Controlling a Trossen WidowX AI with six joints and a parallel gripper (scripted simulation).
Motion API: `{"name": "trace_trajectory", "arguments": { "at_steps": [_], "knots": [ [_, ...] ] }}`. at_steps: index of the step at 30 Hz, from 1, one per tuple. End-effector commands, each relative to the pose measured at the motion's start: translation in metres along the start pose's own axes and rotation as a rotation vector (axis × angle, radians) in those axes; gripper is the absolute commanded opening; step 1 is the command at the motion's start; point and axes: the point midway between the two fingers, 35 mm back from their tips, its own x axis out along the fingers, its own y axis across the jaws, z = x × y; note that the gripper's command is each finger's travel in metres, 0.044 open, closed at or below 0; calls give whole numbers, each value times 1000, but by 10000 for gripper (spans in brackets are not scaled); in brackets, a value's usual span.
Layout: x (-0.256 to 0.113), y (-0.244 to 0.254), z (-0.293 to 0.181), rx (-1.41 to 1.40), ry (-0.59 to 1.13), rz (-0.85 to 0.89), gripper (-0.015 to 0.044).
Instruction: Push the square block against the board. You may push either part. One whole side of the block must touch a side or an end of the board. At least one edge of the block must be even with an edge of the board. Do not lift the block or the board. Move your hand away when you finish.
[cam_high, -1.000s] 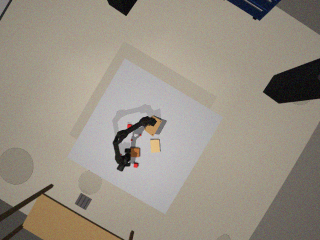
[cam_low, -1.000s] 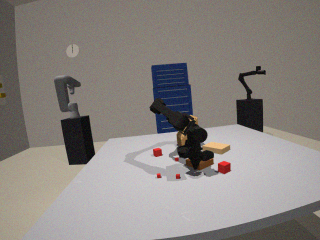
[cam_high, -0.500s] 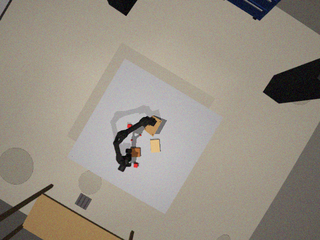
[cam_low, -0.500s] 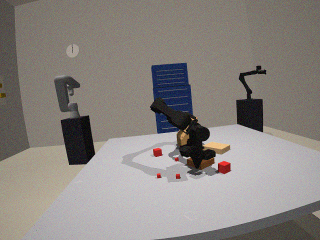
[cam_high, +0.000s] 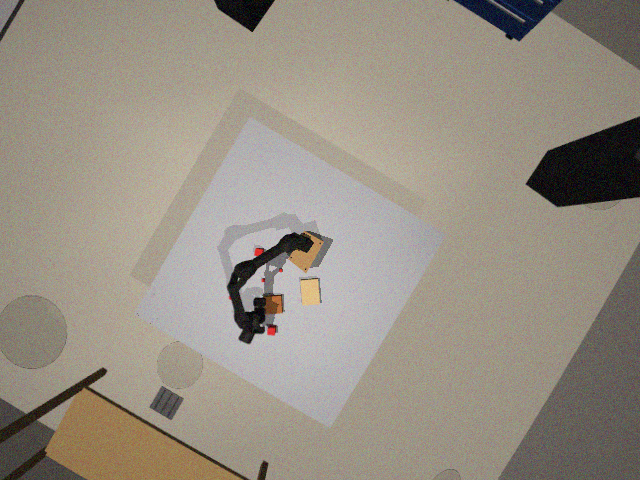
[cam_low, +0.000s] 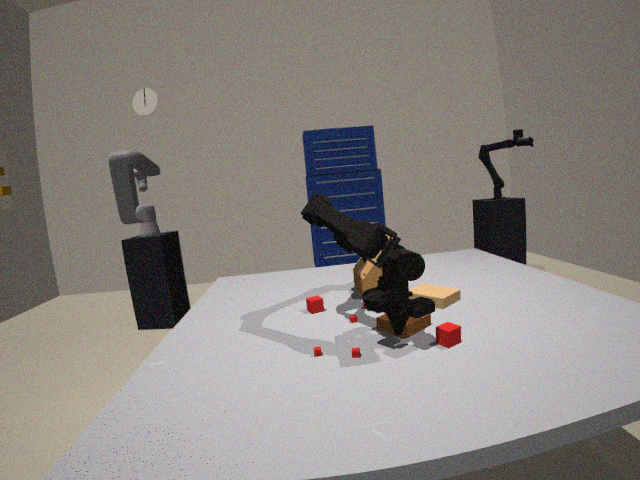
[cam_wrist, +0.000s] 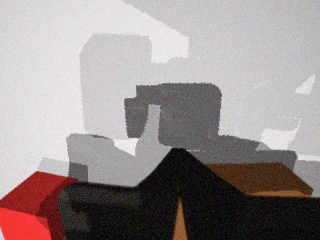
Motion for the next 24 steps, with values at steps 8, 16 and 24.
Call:
{"name": "trace_trajectory", "arguments": {
  "at_steps": [8,16,24],
  "knots": [
    [3,-1,-8,-7,8,-7,0],
    [3,0,5,-7,7,-7,0],
    [3,1,19,-6,6,-7,0]
  ]
}}
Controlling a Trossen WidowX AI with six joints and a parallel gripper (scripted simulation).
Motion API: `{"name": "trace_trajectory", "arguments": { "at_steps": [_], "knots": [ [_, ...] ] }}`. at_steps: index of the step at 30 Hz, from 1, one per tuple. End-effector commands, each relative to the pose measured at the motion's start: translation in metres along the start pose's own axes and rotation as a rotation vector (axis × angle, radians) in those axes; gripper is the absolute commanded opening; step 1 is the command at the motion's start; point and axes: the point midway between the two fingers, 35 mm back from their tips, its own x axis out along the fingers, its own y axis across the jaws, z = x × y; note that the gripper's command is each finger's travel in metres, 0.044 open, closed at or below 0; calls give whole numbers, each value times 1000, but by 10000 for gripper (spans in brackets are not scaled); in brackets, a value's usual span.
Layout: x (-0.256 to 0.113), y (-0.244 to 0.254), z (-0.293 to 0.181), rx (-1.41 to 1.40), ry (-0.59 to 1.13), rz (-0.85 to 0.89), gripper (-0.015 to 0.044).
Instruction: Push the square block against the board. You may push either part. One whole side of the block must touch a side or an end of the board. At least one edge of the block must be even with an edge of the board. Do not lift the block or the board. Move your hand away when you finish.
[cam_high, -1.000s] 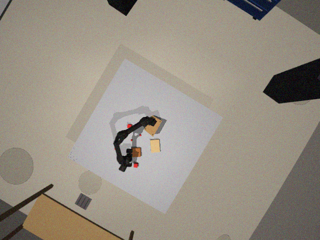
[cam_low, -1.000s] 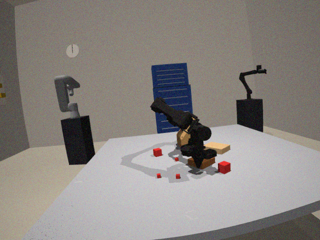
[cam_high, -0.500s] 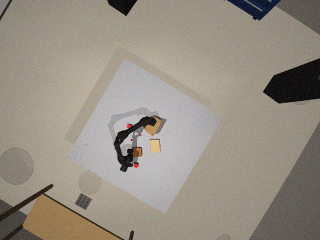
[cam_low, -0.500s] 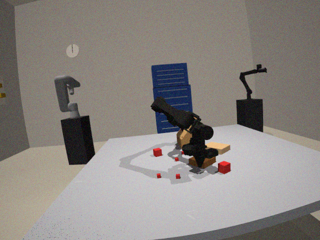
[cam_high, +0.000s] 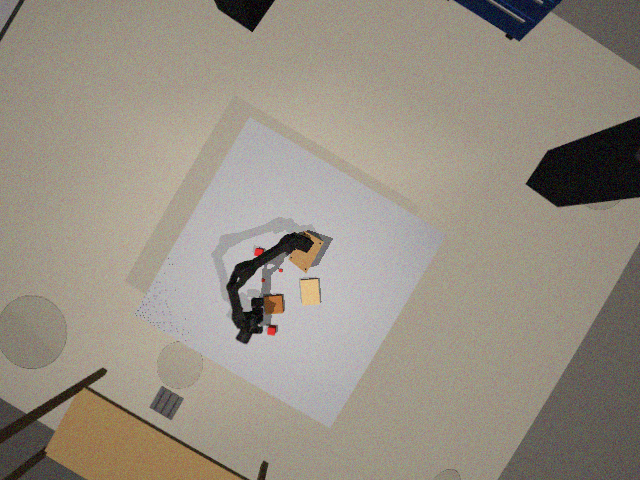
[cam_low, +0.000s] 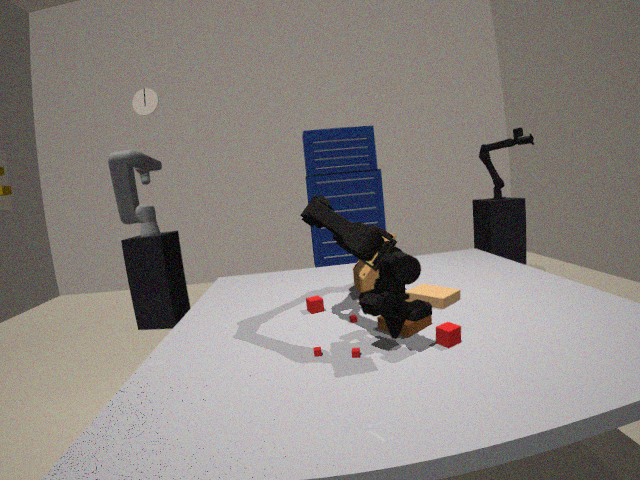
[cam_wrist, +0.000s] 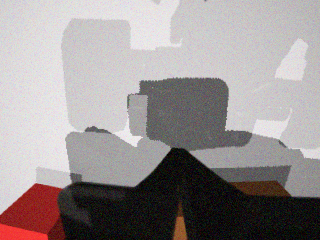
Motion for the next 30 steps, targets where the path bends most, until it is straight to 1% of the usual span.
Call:
{"name": "trace_trajectory", "arguments": {
  "at_steps": [1,15,17,19,20,26,30],
  "knots": [
    [1,0,7,0,3,0,0],
    [1,0,29,1,1,-1,0],
    [-11,1,24,-2,3,-1,0],
    [-41,1,24,-2,6,-1,0],
    [-51,0,24,0,4,0,0],
    [-53,3,23,-12,-5,8,0],
    [-53,6,15,-125,-3,8,0]
  ]
}}
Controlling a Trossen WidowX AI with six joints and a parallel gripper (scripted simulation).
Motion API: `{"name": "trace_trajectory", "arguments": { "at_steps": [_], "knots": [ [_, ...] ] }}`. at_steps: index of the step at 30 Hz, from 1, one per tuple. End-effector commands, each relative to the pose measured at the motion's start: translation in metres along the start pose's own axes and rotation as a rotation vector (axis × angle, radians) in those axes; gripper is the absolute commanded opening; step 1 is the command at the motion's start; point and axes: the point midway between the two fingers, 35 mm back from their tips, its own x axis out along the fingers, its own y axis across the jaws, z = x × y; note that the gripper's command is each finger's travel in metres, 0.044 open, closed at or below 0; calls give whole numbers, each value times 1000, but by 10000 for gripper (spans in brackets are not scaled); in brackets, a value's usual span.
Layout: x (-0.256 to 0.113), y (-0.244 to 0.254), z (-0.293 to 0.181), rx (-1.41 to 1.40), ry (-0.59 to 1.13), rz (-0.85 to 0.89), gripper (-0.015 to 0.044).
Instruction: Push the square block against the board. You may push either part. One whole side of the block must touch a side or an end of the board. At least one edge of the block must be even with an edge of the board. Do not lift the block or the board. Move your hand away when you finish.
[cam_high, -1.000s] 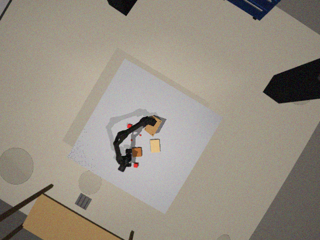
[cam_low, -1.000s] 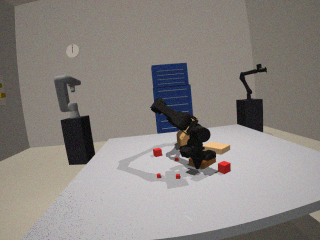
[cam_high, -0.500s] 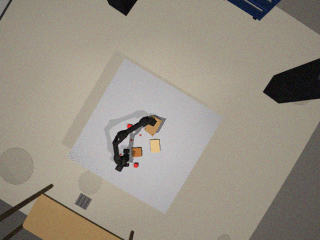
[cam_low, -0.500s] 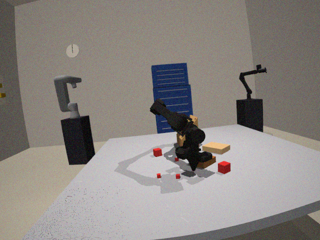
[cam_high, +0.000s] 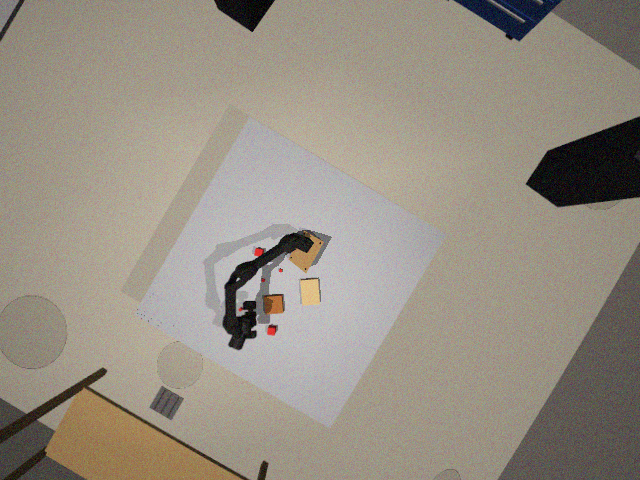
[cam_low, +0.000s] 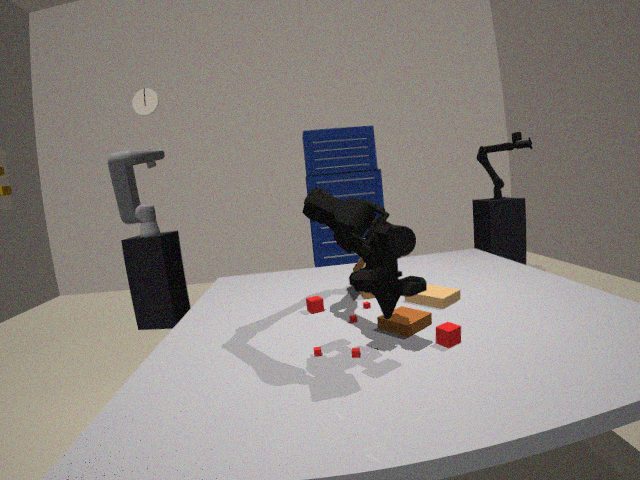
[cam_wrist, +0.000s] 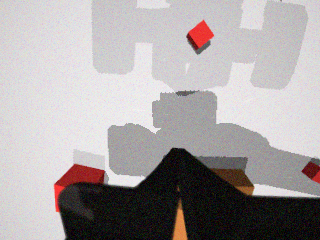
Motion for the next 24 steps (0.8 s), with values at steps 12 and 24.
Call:
{"name": "trace_trajectory", "arguments": {
  "at_steps": [12,24],
  "knots": [
    [3,13,-33,-486,12,-4,0],
    [2,23,-60,-898,17,0,0]
  ]
}}
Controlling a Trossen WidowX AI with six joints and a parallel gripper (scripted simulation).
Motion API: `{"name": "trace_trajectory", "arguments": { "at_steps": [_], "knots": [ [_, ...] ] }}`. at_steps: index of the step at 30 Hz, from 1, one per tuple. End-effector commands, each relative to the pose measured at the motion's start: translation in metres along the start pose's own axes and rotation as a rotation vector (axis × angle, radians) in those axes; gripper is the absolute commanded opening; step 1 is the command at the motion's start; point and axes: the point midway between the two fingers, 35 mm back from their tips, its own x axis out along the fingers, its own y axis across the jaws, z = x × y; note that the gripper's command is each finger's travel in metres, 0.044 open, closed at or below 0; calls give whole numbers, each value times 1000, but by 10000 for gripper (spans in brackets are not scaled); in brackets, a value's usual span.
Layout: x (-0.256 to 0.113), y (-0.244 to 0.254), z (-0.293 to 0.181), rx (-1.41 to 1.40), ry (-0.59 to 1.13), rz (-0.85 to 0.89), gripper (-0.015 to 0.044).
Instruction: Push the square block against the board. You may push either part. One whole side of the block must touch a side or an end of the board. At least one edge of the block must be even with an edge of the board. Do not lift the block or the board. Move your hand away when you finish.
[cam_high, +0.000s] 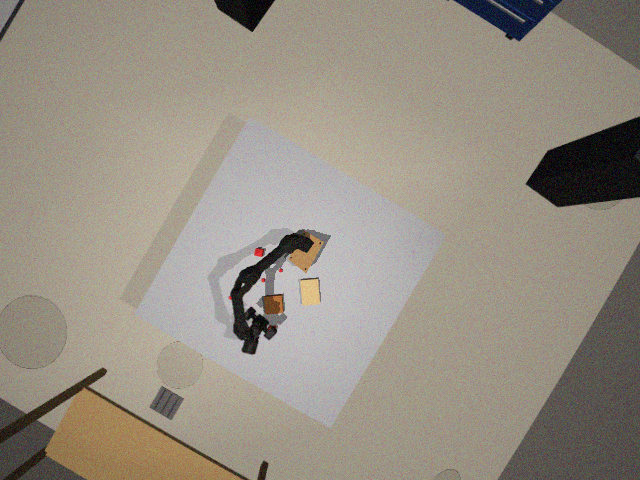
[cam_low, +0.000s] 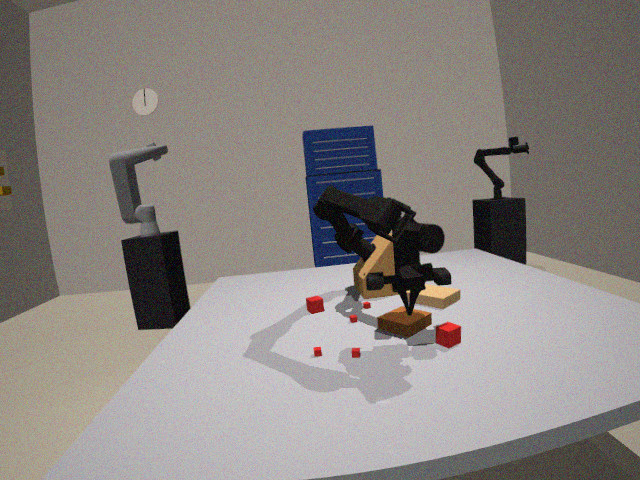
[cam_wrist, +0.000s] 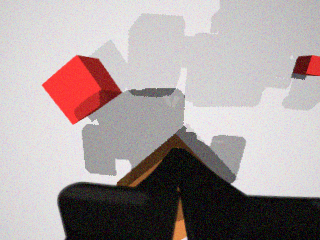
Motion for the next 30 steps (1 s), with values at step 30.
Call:
{"name": "trace_trajectory", "arguments": {
  "at_steps": [30],
  "knots": [
    [53,50,-28,-829,9,4,0]
  ]
}}
